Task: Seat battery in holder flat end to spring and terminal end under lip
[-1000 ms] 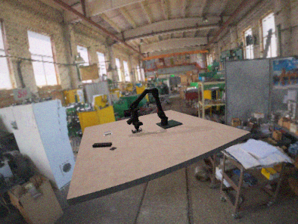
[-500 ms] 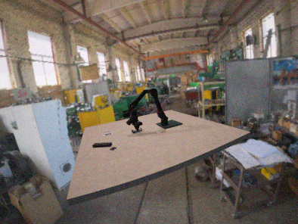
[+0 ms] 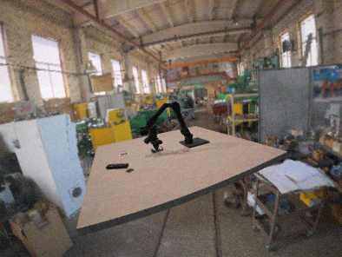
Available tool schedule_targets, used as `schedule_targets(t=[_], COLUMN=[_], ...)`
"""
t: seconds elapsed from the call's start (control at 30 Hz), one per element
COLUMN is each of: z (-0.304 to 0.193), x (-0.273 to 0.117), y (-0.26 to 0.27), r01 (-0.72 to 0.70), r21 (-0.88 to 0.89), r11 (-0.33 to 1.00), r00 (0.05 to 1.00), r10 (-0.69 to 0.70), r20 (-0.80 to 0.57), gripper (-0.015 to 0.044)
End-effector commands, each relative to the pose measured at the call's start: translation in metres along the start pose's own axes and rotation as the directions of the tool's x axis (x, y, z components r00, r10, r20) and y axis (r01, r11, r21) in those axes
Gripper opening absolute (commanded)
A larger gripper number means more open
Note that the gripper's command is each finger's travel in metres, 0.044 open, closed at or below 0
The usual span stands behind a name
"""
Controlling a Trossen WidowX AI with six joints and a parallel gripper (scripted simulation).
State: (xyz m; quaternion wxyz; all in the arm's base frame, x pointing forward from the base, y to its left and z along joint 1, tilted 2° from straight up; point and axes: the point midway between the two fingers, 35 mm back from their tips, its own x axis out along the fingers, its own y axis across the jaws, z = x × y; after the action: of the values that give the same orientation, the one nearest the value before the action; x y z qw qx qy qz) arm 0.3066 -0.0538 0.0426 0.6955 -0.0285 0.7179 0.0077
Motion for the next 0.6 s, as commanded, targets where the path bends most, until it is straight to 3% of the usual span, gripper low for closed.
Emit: schedule_targets(t=[0.0, 0.47, 0.57], z=[0.0025, 0.0023, 0.0023], x=[0.0014, 0.0014, 0.0014], y=[-0.0004, -0.0005, -0.0005], r01=[0.000, 0.000, 0.000], r21=[0.005, 0.005, 0.005], r11=[1.000, 1.000, 1.000], r00=[1.000, 1.000, 1.000], r10=[0.000, 0.000, 0.000], r20=[-0.004, -0.001, -0.001], gripper=[0.0071, 0.0071, 0.0150])
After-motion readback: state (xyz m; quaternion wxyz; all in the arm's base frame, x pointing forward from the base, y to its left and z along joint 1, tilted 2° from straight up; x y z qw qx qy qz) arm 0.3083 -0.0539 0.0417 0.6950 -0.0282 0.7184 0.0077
